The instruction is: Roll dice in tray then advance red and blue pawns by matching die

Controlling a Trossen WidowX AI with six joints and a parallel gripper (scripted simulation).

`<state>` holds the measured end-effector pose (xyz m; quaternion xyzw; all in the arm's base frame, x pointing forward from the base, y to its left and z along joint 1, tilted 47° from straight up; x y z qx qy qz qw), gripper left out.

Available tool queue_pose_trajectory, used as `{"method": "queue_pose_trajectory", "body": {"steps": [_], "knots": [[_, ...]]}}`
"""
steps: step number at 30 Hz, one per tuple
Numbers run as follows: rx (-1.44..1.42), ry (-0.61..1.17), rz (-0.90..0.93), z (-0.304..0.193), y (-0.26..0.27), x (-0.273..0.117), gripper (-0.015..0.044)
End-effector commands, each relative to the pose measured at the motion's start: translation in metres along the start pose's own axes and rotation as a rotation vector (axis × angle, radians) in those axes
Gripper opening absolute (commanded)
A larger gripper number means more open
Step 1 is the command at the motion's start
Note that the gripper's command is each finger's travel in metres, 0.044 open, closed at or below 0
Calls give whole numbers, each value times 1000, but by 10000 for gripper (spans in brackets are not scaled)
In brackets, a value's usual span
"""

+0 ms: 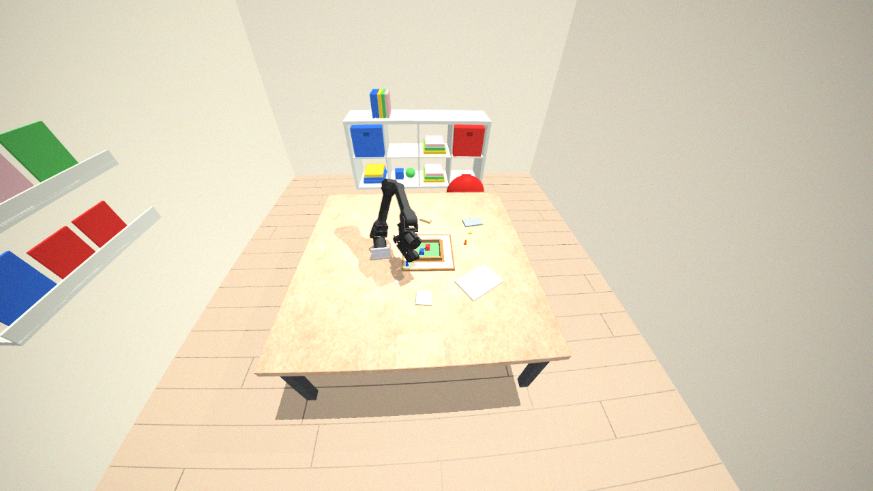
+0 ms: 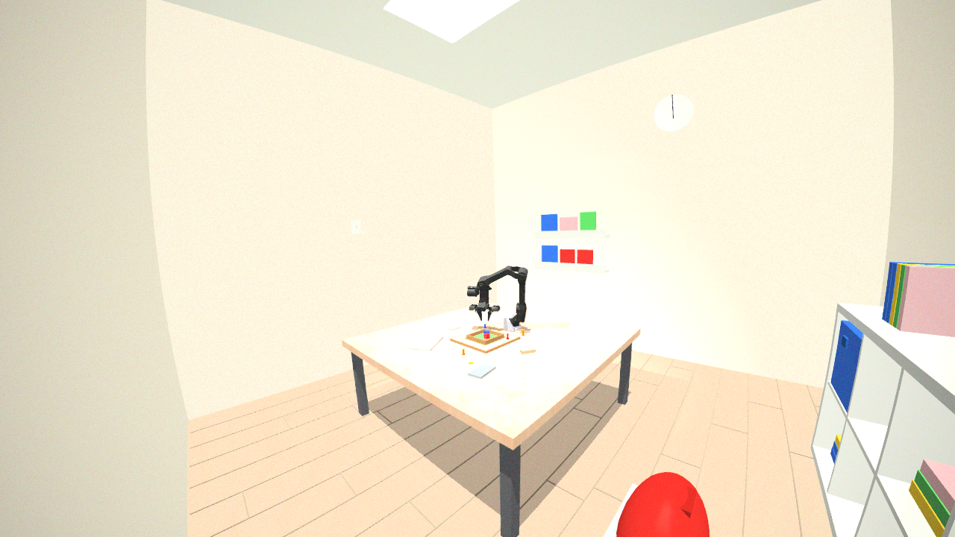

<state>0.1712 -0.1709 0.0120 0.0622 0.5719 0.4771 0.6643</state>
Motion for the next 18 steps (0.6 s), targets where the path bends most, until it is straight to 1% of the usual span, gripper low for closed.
{"method": "queue_pose_trajectory", "body": {"steps": [1, 18], "knots": [[7, -6, 2, 0, 0, 5, 200], [7, -6, 2, 1, 0, 32, 200]]}}
Point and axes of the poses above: the point midway between the two fingers, 35 mm back from their tips, its own x axis out along the fingers, its own y axis across the jaws, z = x × y, the point moved 9 cm from there along -x, back along the fingers, and after that the axes turned 7 degrees about -x, right-handed, at the moved point
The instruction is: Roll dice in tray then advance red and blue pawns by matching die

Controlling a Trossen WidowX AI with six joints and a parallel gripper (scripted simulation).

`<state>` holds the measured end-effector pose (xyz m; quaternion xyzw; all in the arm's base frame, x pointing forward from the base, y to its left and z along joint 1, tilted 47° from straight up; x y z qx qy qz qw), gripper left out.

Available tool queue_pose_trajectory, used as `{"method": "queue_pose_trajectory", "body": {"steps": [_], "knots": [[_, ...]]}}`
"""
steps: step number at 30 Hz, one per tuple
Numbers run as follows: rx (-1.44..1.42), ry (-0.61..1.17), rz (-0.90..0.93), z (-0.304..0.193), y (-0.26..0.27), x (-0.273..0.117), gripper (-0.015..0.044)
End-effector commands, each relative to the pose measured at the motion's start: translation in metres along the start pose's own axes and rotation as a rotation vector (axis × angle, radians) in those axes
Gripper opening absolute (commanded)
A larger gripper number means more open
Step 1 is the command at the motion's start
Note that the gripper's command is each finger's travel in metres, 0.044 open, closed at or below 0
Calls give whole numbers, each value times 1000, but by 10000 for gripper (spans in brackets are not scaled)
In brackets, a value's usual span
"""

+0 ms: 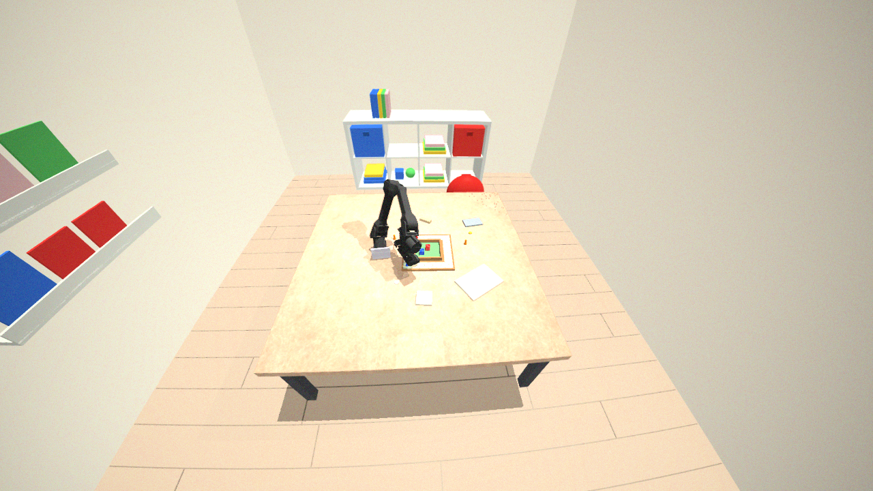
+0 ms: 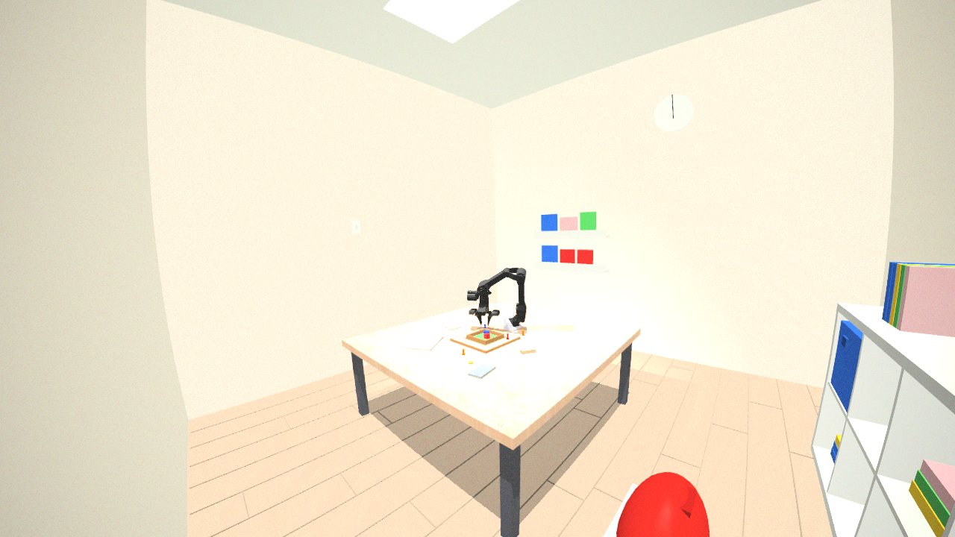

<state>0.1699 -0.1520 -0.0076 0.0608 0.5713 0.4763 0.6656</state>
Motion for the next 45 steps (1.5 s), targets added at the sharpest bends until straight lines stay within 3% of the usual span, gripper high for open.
{"method": "queue_pose_trajectory", "body": {"steps": [1, 8, 13, 23, 27, 45], "knots": [[8, -5, 6, 0, 1, 7, 200], [8, -6, 6, 0, 2, 15, 200], [8, -6, 6, 0, 2, 15, 69], [8, -6, 6, 0, 2, 15, 2], [8, -5, 6, 0, 1, 8, 0], [10, -3, 5, 1, 3, -92, 0]]}}
Point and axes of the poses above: the point midway between the two fingers, 35 mm back from their tips, its own x axis out along the fingers, its own y axis across the jaws, z = x × y, the point moved 9 cm from there along -x, back along the fingers, and after that the axes turned 7 degrees about -x, right-handed, at the moved point
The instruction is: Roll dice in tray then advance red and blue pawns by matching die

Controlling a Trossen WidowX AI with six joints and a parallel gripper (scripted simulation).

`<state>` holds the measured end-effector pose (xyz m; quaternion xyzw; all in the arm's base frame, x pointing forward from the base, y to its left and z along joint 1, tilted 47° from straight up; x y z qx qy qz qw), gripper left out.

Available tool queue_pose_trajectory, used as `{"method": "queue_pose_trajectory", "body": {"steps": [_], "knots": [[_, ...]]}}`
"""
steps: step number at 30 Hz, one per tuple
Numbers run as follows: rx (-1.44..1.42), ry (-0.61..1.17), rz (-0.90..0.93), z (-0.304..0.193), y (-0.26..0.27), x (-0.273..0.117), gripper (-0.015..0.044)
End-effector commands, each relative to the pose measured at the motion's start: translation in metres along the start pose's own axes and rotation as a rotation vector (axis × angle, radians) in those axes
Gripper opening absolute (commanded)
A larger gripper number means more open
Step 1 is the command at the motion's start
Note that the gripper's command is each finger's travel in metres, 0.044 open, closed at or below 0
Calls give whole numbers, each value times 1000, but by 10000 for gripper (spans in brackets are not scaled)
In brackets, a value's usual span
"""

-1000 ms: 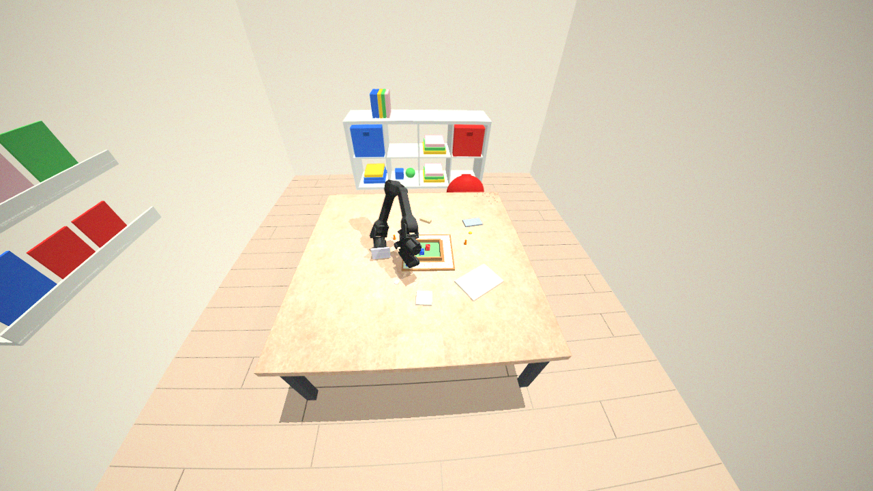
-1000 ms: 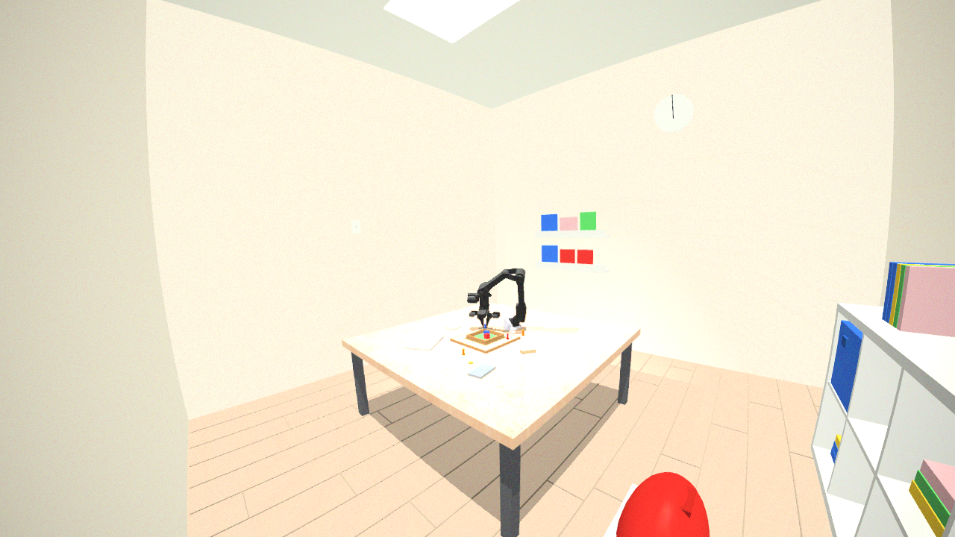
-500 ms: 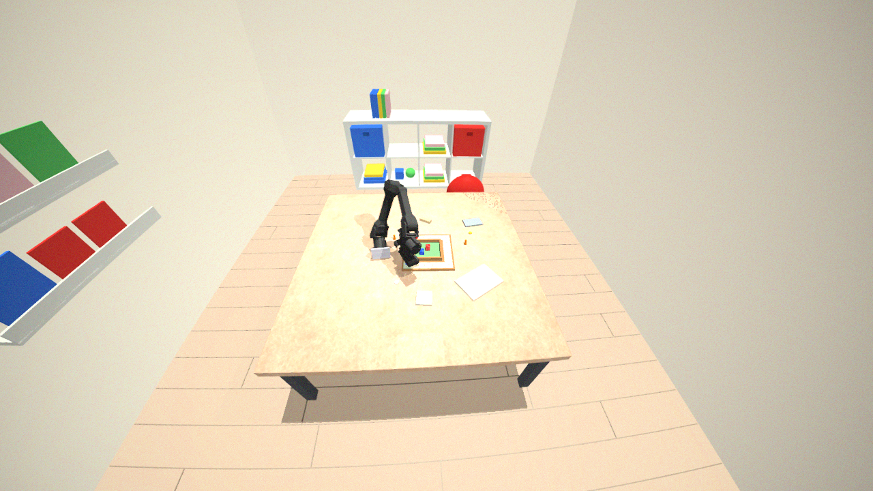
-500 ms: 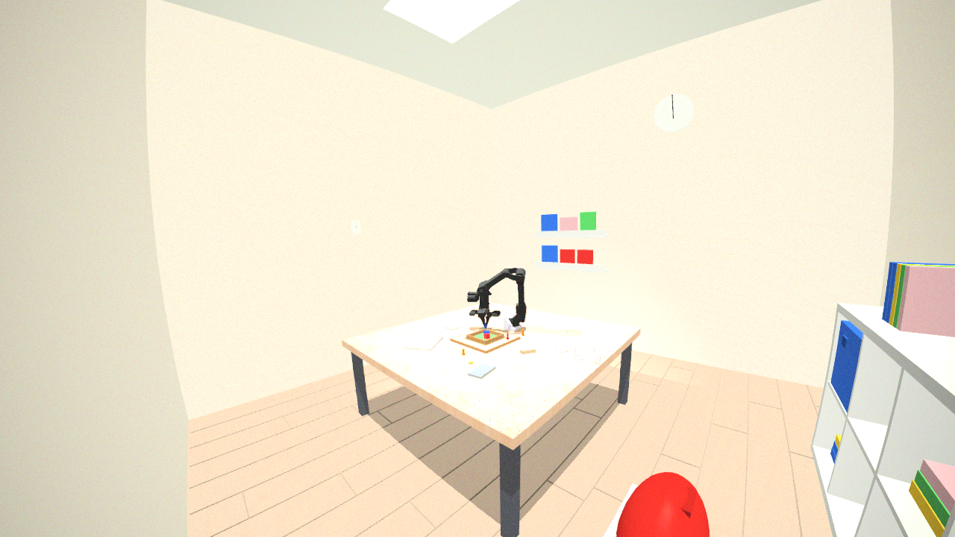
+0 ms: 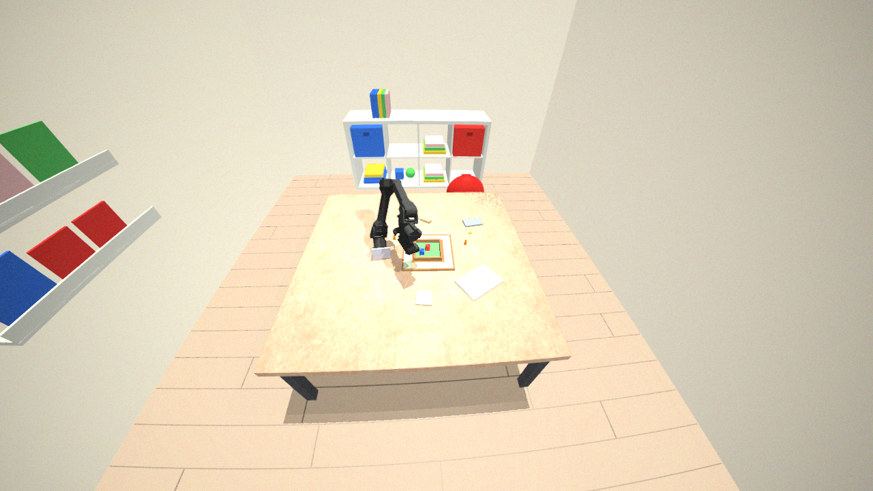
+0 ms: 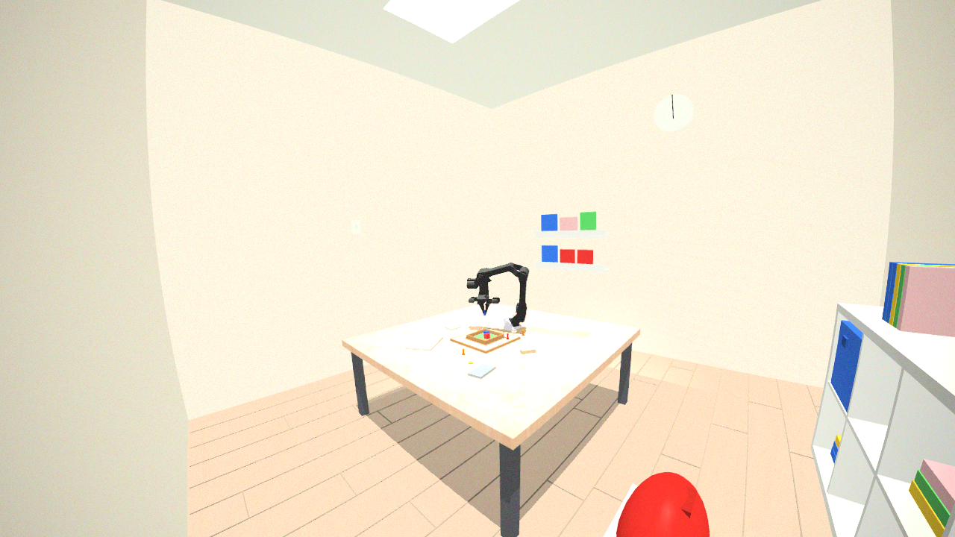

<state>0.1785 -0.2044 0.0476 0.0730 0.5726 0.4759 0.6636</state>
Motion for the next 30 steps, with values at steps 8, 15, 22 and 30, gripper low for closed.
{"method": "queue_pose_trajectory", "body": {"steps": [8, 15, 22, 30], "knots": [[-8, 5, -10, 2, 5, -33, 0], [-8, 6, -17, 30, -21, -7, 0], [-11, 3, -16, 59, -43, 24, 0], [-13, 0, -11, 74, -52, 43, 0]]}}
Point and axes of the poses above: the point midway between the two fingers, 35 mm back from their tips, its own x axis out along the fingers, its own y axis across the jaws, z = x × y, the point moved 9 cm from there along -x, back along the fingers, and after that the axes turned 7 degrees about -x, right-handed, at the moved point
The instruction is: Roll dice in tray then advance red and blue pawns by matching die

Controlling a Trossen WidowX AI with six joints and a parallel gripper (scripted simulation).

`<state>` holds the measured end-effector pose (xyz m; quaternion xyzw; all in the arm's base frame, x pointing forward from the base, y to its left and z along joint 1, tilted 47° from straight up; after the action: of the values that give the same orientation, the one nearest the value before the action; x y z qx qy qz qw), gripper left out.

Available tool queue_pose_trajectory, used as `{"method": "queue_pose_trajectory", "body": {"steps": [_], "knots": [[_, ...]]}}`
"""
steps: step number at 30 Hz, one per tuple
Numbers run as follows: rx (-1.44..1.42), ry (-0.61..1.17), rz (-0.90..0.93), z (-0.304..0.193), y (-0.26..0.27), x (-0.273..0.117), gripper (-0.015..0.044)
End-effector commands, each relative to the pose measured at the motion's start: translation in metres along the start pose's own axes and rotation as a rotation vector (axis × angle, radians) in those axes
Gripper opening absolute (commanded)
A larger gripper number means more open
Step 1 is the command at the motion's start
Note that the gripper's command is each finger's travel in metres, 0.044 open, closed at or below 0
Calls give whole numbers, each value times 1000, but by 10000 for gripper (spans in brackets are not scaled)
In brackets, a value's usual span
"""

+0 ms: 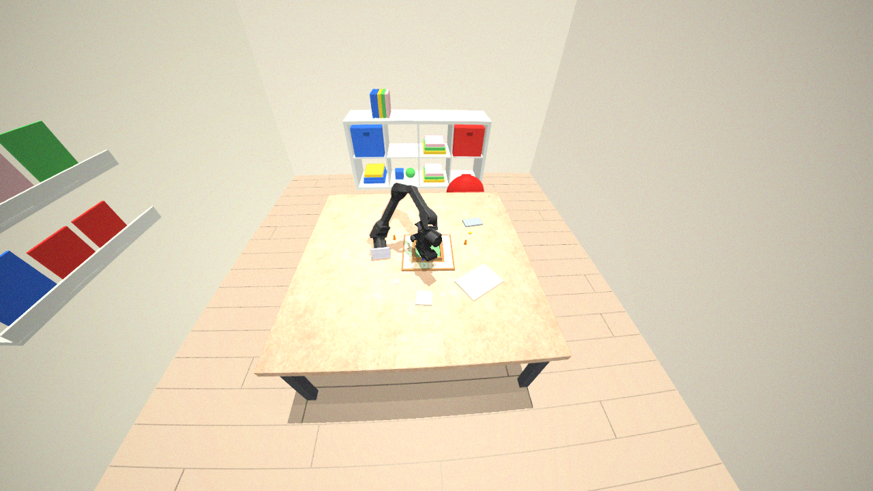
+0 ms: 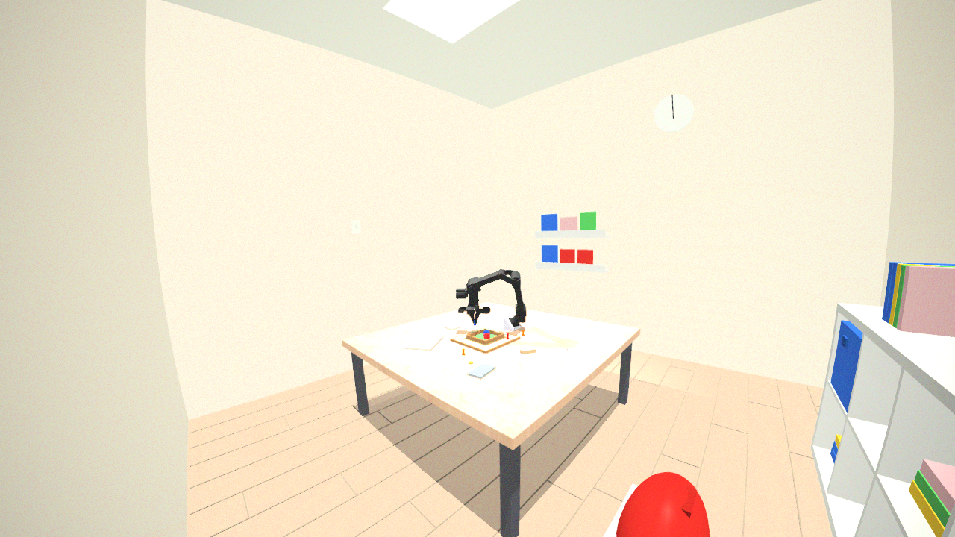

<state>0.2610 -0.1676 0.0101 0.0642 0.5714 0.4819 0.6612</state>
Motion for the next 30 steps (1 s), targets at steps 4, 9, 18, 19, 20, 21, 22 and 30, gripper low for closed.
{"method": "queue_pose_trajectory", "body": {"steps": [4, 9, 18, 19, 20, 21, 22, 30], "knots": [[6, -11, -11, 2, -3, 12, 0], [6, -11, -11, 2, -2, 32, 0], [5, -12, -10, 2, -3, 40, 0], [5, -12, -10, 2, -3, 41, 0], [5, -12, -10, 2, -3, 43, 0], [5, -12, -10, 2, -3, 44, 0], [5, -12, -10, 2, -3, 46, 0], [-4, -7, -15, 3, -4, 46, 131]]}}
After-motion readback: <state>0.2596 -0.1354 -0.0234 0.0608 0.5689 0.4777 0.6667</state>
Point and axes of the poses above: the point midway between the two fingers, 35 mm back from their tips, its own x axis out along the fingers, its own y axis across the jaws, z = x × y, the point moved 9 cm from there along -x, back along the fingers, and after that the axes turned 7 degrees about -x, right-handed, at the moved point
